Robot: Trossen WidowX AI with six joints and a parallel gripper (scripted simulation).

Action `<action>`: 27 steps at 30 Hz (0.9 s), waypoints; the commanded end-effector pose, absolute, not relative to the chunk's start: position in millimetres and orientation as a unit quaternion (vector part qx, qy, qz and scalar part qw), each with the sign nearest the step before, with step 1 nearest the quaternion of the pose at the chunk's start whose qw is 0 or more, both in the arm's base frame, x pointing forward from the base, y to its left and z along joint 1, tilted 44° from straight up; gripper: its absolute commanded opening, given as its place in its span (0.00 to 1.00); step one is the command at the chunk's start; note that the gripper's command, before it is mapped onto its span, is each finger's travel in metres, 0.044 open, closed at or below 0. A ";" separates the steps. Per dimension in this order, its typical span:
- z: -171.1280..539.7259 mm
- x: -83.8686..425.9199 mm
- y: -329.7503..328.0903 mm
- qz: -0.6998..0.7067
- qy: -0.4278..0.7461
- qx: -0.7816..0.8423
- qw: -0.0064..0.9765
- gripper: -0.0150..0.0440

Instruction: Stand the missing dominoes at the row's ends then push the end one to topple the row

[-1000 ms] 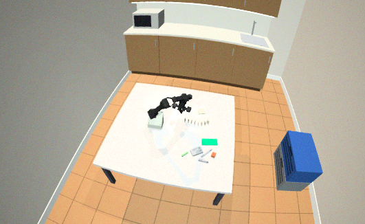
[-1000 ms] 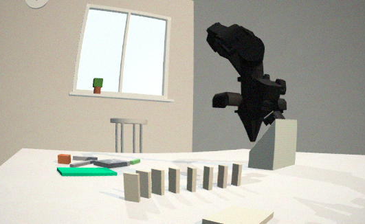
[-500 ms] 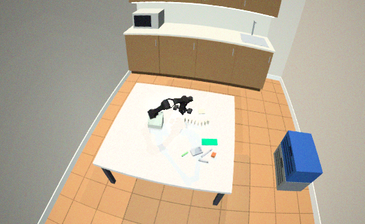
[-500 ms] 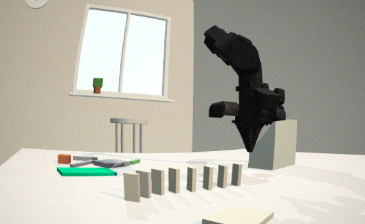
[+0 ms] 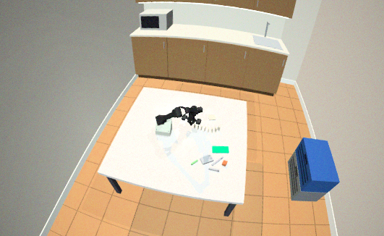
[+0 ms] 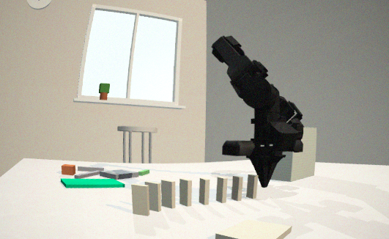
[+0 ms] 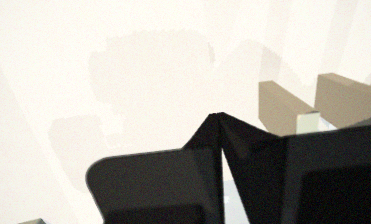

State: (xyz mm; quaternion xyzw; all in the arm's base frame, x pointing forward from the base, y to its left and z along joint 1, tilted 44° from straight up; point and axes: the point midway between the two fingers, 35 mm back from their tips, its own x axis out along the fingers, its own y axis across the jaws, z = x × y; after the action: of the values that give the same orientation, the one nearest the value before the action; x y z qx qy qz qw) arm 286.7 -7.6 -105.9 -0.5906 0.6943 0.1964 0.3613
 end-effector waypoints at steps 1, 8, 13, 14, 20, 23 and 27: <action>-106.1 294.7 -9.3 0.196 0.694 -0.592 0.360 0.25; -104.5 305.9 -11.5 0.195 0.694 -0.592 0.360 0.25; -103.1 313.9 -13.4 0.195 0.694 -0.592 0.360 0.25; -102.8 315.5 -13.8 0.195 0.694 -0.592 0.360 0.25; -83.4 324.1 10.9 0.183 0.685 -0.598 0.374 0.25; -60.1 337.8 19.4 0.193 0.692 -0.593 0.363 0.25; -54.5 340.5 21.3 0.195 0.694 -0.592 0.361 0.25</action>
State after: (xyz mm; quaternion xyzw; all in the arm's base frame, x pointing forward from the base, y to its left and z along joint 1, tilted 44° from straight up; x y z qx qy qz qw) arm 335.9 17.7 -65.1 -0.5961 0.6916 0.1945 0.3584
